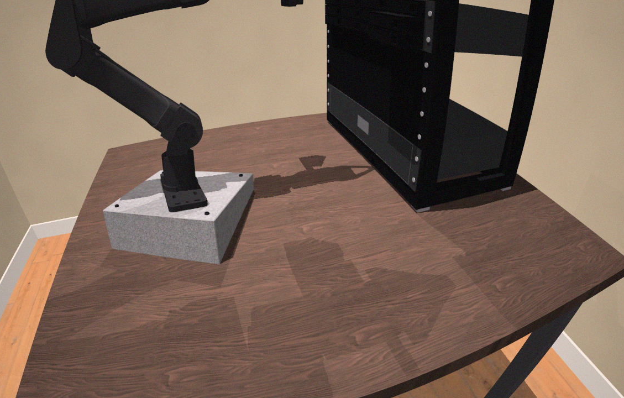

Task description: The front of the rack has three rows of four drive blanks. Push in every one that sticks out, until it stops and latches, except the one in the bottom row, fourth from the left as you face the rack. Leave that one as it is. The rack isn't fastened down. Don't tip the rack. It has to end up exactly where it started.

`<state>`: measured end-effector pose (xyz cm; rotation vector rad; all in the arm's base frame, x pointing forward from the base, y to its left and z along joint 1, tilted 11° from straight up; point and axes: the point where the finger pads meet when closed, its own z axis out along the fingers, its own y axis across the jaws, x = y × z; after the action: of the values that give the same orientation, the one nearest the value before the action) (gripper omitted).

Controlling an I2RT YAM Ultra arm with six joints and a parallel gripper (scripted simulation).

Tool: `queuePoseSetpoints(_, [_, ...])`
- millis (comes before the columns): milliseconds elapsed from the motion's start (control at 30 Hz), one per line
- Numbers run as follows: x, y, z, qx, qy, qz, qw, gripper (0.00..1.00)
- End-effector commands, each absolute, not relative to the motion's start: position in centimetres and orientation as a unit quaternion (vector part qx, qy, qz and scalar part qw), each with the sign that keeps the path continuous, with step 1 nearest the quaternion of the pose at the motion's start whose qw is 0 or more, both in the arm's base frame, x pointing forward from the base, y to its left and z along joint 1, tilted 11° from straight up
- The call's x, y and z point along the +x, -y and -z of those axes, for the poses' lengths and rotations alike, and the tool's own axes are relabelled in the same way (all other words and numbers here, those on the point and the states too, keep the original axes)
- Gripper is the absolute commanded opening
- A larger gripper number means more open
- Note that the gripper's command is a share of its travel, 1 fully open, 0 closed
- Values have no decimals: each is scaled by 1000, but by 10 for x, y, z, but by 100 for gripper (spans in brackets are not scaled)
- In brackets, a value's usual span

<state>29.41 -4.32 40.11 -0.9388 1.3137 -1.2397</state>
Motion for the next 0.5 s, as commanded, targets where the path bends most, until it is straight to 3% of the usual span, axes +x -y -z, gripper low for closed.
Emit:
queuePoseSetpoints(0, [275,40,-398,-394,-554,516,521,0])
queuePoseSetpoints(467, [271,44,-393,-392,-557,517,518,0])
